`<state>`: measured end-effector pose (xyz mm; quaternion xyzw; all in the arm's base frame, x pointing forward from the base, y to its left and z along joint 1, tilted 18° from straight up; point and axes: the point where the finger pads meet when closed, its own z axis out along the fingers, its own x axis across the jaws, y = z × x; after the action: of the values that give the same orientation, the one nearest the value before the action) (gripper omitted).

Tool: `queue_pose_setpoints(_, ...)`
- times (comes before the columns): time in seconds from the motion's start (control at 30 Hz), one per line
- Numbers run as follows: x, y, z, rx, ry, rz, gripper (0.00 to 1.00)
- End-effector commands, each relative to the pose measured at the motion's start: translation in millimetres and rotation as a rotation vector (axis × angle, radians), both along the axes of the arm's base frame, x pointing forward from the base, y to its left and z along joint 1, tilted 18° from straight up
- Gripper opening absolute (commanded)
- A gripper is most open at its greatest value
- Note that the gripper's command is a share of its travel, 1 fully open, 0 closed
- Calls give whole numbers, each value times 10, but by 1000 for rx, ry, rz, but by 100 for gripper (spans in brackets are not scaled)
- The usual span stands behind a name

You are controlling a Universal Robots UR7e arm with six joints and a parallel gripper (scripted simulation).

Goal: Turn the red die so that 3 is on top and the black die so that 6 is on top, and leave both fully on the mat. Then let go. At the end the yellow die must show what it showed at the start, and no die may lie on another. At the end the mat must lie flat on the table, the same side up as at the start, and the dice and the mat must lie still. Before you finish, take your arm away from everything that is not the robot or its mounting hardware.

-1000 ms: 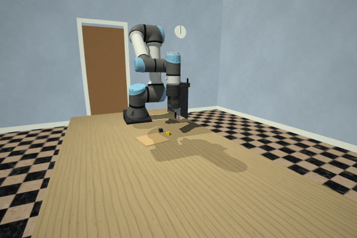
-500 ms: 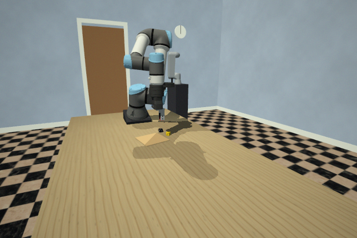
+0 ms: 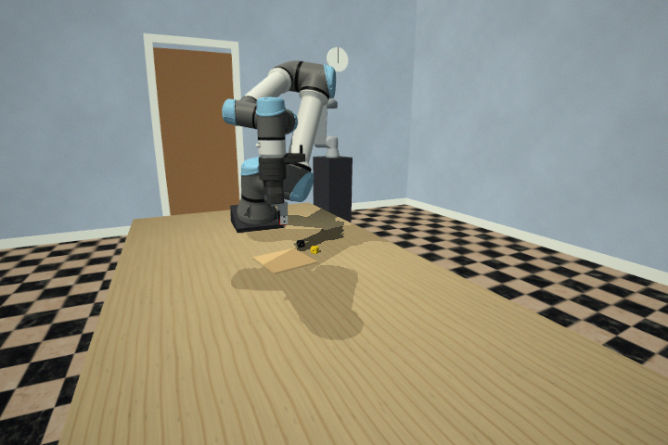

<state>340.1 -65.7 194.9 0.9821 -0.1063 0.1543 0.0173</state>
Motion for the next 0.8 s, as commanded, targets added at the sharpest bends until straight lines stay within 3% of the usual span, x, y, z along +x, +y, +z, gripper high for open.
queue_pose_setpoints(0.0,-40,-24,-22,2,-1,9,40)
queue_pose_setpoints(0.47,-38,-24,-27,2,-1,9,40)
queue_pose_setpoints(0.77,3,-35,-160,2,0,10,40)
